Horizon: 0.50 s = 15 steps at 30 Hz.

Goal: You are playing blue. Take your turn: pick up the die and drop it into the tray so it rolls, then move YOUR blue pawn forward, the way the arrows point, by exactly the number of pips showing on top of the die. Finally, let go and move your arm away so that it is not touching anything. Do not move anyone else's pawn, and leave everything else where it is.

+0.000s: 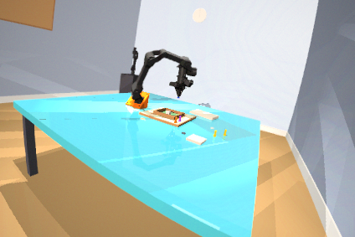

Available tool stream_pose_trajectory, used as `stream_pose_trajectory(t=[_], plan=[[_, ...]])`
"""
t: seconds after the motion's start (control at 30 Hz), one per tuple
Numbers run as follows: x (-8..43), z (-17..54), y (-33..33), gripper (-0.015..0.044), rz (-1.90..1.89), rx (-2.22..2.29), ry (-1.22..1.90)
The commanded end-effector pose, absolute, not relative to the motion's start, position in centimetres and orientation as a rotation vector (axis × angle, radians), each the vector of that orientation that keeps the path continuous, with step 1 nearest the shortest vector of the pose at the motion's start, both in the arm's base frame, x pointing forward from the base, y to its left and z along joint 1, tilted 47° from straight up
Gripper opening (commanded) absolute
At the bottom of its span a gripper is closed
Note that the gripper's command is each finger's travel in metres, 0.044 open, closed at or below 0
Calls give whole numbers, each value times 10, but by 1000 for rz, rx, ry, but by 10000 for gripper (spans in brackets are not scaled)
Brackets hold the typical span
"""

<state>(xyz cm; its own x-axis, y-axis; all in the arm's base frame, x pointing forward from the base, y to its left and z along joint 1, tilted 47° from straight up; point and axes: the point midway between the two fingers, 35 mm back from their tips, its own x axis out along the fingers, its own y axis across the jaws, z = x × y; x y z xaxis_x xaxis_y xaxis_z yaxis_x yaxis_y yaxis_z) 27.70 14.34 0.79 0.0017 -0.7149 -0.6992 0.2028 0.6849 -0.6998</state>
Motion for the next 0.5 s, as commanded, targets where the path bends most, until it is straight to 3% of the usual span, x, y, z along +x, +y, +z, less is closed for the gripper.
stream_pose_trajectory(t=[0.0, 0.47], plan=[[263, 6, 137, 0, -770, -457, 1395], [219, 0, 116, 0, -784, -444, 1393]])
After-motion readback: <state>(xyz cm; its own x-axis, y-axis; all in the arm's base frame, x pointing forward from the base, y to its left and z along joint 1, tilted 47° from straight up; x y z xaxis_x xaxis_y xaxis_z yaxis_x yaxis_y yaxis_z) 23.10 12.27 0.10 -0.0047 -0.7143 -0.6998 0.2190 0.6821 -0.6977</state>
